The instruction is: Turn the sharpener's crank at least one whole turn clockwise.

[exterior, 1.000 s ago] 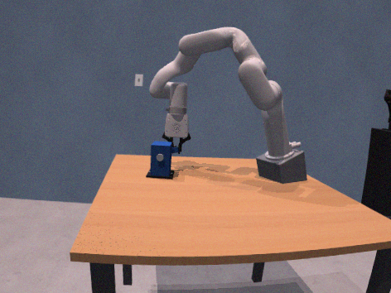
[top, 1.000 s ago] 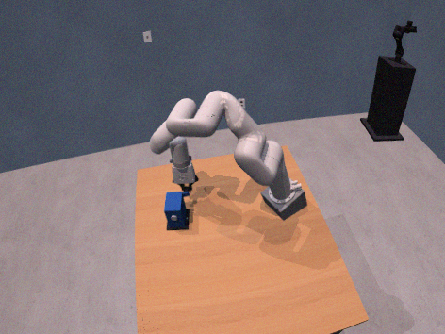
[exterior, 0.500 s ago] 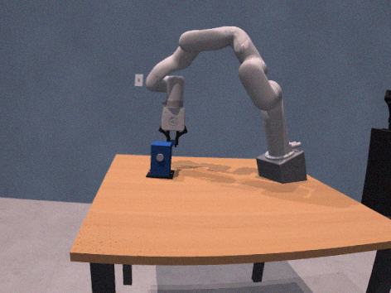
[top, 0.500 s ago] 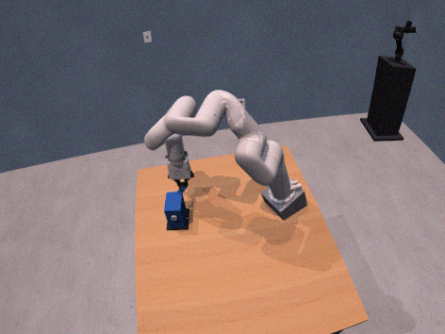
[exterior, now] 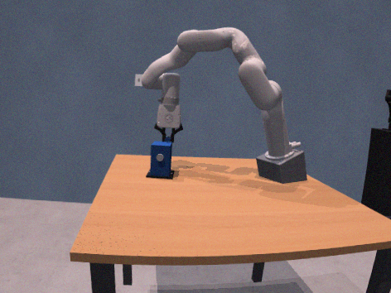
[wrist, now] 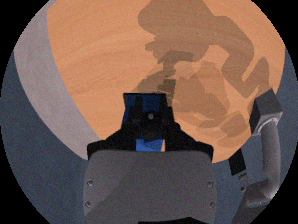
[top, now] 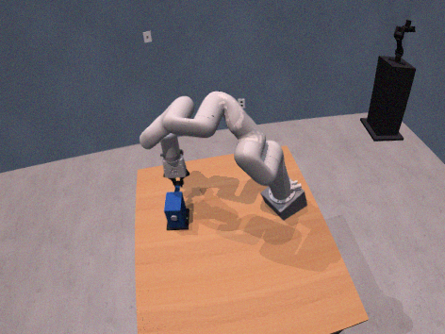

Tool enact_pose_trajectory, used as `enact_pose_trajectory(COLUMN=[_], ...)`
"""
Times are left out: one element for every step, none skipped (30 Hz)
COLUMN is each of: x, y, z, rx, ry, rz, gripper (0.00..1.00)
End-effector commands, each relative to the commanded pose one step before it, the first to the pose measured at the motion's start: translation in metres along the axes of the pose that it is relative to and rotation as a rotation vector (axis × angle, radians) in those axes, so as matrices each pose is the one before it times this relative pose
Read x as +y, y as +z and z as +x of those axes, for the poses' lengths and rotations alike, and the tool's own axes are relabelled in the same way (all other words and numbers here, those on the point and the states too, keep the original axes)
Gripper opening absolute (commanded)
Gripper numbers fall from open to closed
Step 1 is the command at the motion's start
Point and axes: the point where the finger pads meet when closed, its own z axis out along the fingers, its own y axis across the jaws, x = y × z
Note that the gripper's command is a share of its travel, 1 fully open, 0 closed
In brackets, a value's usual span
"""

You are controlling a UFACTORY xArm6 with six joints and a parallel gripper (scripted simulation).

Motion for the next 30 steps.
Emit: enact_pose_trajectory(x=[-0.00662, 0.00000, 0.00000, -0.00055, -0.00047, -0.00039, -0.00031, -0.00024, -0.00018, -0.00013, -0.00008, -0.00004, -0.00002, 0.00000, 0.00000, 0.00000, 0.00000, 0.00000, 0.00000, 0.00000, 0.00000, 0.00000, 0.00000, 0.00000, 0.00000, -0.00027, -0.00131, -0.00217, -0.00216, -0.00129], y=[-0.00273, 0.00000, 0.00000, -0.00010, -0.00009, -0.00007, -0.00006, -0.00005, -0.00003, -0.00002, -0.00002, -0.00001, 0.00000, 0.00000, 0.00000, 0.00000, 0.00000, 0.00000, 0.00000, 0.00000, 0.00000, 0.00000, 0.00000, 0.00000, 0.00000, -0.00003, -0.00014, -0.00022, -0.00007, -0.00004], z=[0.00026, 0.00000, 0.00000, 0.00000, 0.00000, 0.00000, 0.00000, 0.00000, 0.00000, 0.00000, 0.00000, 0.00000, 0.00000, 0.00000, 0.00000, 0.00000, 0.00000, 0.00000, 0.00000, 0.00000, 0.00000, 0.00000, 0.00000, 0.00000, 0.00000, 0.00000, 0.00000, 0.00000, 0.00000, 0.00000], rx=[0.00103, 0.00000, 0.00000, 0.00000, 0.00000, 0.00000, 0.00000, 0.00000, 0.00000, 0.00000, 0.00000, 0.00000, 0.00000, 0.00000, 0.00000, 0.00000, 0.00000, 0.00000, 0.00000, 0.00000, 0.00000, 0.00000, 0.00000, 0.00000, 0.00000, 0.00000, 0.00000, 0.00001, -0.00001, 0.00000], ry=[-0.00032, 0.00000, 0.00000, 0.00000, 0.00000, 0.00000, 0.00000, 0.00000, 0.00000, 0.00000, 0.00000, 0.00000, 0.00000, 0.00000, 0.00000, 0.00000, 0.00000, 0.00000, 0.00000, 0.00000, 0.00000, 0.00000, 0.00000, 0.00000, 0.00000, 0.00000, 0.00000, 0.00000, 0.00000, 0.00000], rz=[0.00142, 0.00000, 0.00000, 0.00000, 0.00000, 0.00000, 0.00000, 0.00000, 0.00000, 0.00000, 0.00000, 0.00000, 0.00000, 0.00000, 0.00000, 0.00000, 0.00000, 0.00000, 0.00000, 0.00000, 0.00000, 0.00000, 0.00000, 0.00000, 0.00000, 0.00000, 0.00000, 0.00000, 0.00000, 0.00000], gripper=[0.00, 0.00, 0.00, 0.00, 0.00, 0.00, 0.00, 0.00, 0.00, 0.00, 0.00, 0.00, 0.00, 0.00, 0.00, 0.00, 0.00, 0.00, 0.00, 0.00, 0.00, 0.00, 0.00, 0.00, 0.00, 0.00, 0.00, 0.00, 0.00, 0.00])
